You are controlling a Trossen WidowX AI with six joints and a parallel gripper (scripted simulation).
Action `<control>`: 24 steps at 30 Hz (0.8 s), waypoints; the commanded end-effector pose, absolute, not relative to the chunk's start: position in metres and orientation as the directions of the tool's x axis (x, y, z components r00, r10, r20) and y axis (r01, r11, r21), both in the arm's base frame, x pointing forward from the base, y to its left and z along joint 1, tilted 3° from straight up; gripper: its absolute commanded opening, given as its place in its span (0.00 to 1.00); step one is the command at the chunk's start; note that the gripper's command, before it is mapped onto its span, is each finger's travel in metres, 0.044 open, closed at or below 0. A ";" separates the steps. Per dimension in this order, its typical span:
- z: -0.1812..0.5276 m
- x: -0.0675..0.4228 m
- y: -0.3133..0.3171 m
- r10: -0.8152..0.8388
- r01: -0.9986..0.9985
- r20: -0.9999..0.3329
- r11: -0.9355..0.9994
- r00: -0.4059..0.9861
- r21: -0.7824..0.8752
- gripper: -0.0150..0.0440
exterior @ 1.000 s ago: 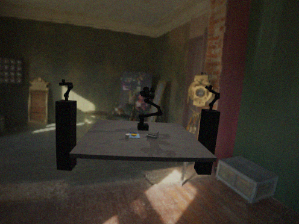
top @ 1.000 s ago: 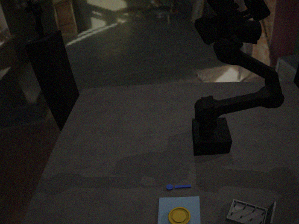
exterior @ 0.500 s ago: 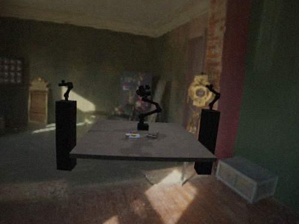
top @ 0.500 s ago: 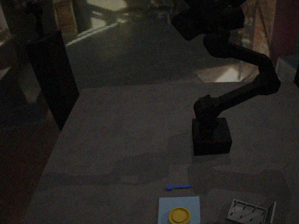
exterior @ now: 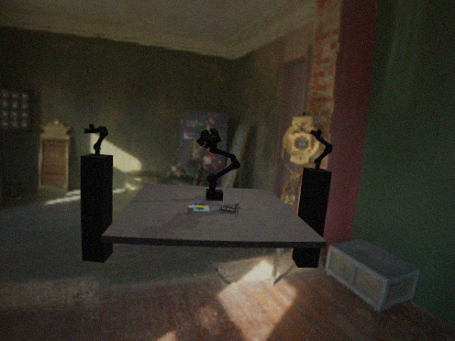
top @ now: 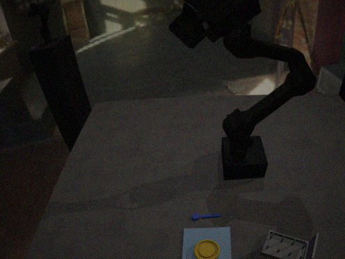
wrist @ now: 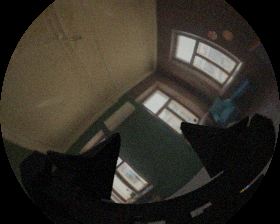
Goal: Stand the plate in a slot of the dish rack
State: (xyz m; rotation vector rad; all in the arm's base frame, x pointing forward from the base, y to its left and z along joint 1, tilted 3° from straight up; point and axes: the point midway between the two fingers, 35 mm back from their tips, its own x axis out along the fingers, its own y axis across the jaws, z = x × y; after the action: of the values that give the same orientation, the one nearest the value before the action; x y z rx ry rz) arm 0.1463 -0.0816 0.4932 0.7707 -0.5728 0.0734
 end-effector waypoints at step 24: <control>0.452 0.216 -0.172 -0.310 -0.014 0.269 0.631 0.912 0.776 0.93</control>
State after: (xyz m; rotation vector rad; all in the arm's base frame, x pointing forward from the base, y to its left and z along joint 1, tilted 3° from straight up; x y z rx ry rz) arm 0.2069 -0.1651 0.4579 0.8821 -0.4317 -0.1444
